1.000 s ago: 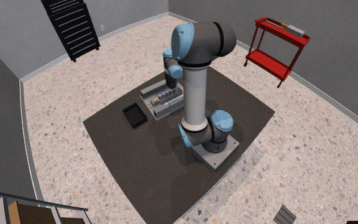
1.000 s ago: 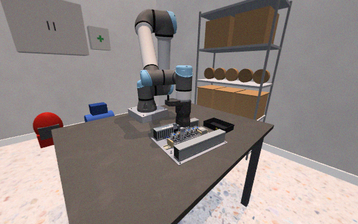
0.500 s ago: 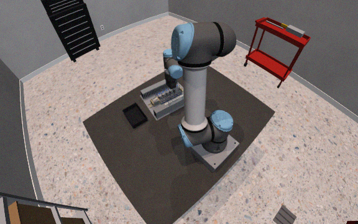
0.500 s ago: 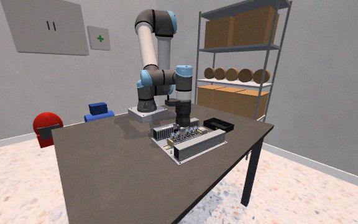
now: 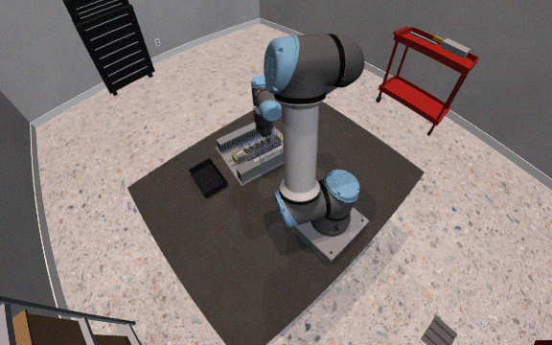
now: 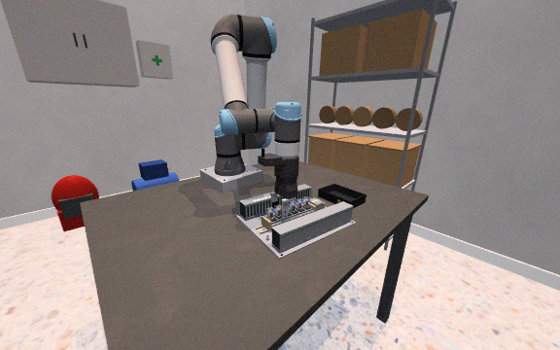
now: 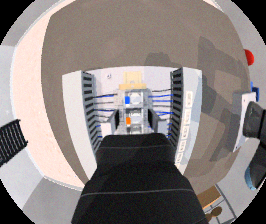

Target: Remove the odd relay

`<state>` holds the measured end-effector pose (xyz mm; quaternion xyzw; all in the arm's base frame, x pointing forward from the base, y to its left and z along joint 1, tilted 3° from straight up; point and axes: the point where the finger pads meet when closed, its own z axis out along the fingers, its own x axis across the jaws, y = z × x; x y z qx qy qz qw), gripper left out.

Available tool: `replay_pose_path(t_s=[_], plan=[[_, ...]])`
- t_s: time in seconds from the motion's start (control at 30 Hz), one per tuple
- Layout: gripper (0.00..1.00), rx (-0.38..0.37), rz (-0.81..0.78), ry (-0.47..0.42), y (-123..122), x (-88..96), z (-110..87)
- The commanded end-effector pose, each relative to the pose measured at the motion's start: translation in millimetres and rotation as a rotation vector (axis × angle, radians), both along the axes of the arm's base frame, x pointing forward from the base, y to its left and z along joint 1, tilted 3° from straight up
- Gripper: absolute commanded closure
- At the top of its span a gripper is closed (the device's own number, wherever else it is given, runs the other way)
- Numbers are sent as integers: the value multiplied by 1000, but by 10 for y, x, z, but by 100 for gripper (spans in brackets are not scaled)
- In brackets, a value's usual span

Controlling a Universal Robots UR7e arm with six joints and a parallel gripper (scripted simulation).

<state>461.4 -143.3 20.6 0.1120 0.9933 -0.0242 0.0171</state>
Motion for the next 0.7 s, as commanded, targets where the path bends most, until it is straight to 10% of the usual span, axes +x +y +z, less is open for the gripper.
replay_pose_path(t_s=[0.0,0.03,0.67], plan=[[2,3,-1,3,5,-19,-19],[100,3,-1,3,5,-19,-19],[100,3,-1,3,5,-19,-19]])
